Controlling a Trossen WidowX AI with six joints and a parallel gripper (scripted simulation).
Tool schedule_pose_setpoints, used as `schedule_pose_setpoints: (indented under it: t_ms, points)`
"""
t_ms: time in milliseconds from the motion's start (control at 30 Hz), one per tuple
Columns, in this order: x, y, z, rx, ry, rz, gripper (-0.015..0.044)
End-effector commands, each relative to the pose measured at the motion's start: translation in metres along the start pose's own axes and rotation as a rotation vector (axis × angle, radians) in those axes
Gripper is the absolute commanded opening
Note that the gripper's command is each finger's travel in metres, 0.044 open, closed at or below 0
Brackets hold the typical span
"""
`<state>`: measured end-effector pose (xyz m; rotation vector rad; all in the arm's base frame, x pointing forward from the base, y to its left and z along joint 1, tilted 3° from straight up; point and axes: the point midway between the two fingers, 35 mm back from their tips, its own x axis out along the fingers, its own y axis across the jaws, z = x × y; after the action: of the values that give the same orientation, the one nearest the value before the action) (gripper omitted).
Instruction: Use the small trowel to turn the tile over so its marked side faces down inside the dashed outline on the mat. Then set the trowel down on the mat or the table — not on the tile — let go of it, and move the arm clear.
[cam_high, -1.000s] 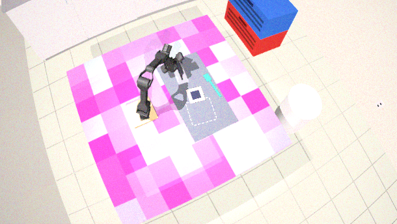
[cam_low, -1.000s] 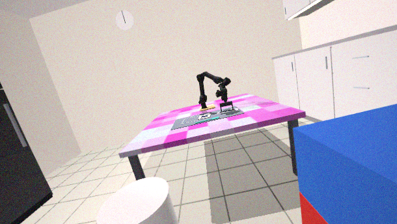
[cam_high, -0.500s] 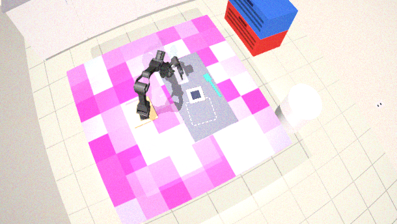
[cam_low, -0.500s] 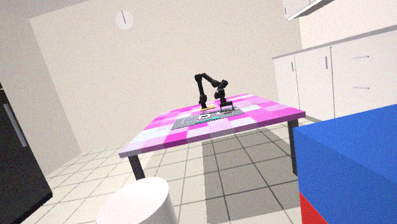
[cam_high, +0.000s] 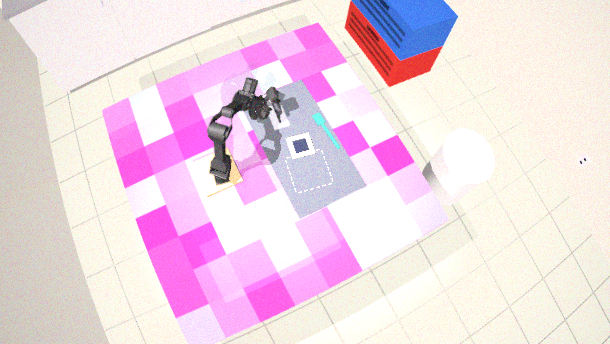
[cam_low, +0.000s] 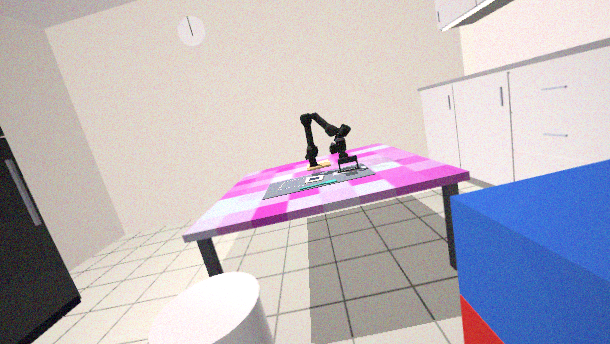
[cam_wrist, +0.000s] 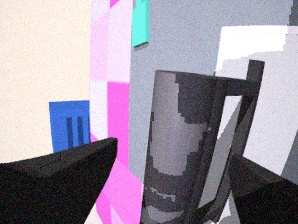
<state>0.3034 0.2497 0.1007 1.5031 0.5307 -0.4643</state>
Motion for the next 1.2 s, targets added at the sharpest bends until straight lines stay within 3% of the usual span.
schedule_pose_setpoints:
  t_ms: [0, 667, 800, 1167]
  points:
    - [0.009, -0.003, 0.000, -0.010, -0.003, -0.008, 0.0300]
    - [0.039, -0.003, 0.001, -0.012, -0.001, -0.004, 0.0300]
    - [0.039, -0.003, 0.001, -0.012, -0.001, -0.004, 0.0195]
    - [0.039, -0.003, 0.001, -0.012, -0.001, -0.004, 0.0122]
